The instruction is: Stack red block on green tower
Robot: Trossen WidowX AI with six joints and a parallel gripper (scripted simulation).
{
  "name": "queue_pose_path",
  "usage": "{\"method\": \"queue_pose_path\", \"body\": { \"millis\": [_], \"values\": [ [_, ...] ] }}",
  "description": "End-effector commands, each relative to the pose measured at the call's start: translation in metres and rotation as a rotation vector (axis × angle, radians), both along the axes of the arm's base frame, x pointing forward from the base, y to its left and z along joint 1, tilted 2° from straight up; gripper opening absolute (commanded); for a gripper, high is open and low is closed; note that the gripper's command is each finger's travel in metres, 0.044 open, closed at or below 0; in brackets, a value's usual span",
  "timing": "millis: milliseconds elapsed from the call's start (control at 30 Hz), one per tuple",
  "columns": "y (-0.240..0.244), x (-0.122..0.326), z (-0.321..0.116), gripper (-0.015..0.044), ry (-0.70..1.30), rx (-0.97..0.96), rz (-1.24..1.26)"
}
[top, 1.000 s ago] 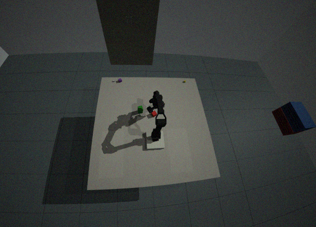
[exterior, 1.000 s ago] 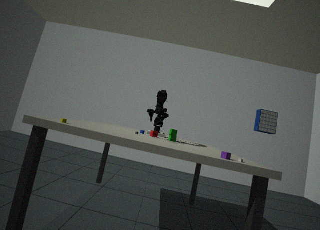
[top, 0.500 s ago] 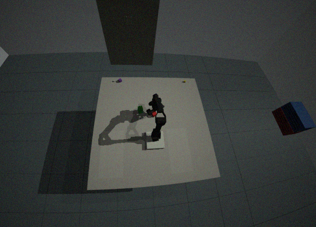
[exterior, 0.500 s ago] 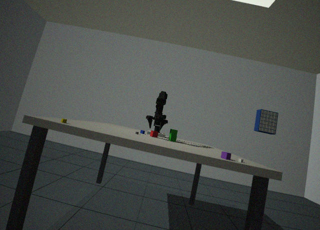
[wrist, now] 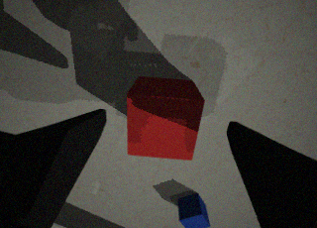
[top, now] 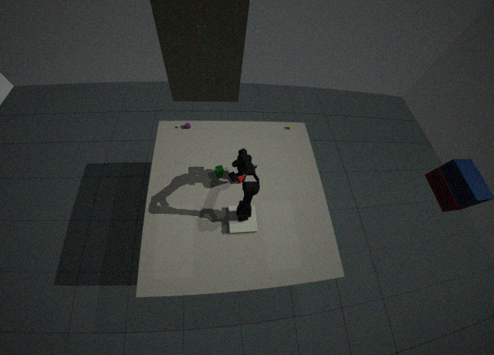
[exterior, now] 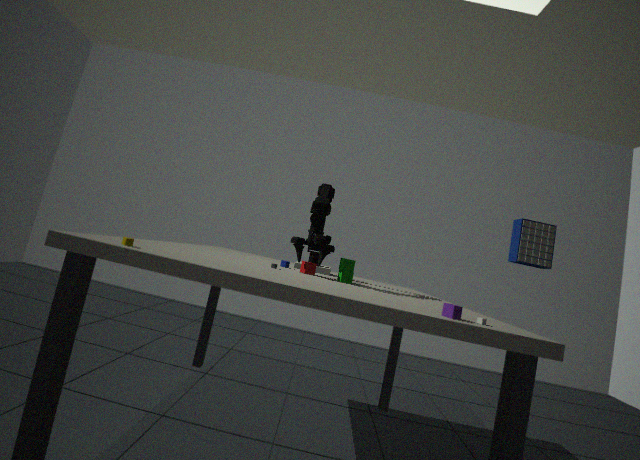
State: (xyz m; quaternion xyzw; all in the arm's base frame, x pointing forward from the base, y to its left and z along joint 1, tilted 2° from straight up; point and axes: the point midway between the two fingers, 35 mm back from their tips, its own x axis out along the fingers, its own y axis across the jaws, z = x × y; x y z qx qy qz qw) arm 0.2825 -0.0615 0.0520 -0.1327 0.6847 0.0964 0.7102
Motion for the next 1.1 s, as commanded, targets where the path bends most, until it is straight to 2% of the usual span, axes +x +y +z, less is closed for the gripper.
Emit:
{"method": "queue_pose_path", "body": {
  "millis": [0, 500, 1033, 1067],
  "values": [
    [0.001, -0.001, -0.009, 0.044, 0.008, 0.008, 0.003],
    [0.001, -0.002, -0.032, 0.044, 0.009, 0.008, 0.003],
    [0.001, -0.002, -0.032, 0.044, 0.009, 0.008, 0.003],
    [0.001, -0.002, -0.032, 0.0414, 0.009, 0.008, 0.003]
  ]
}}
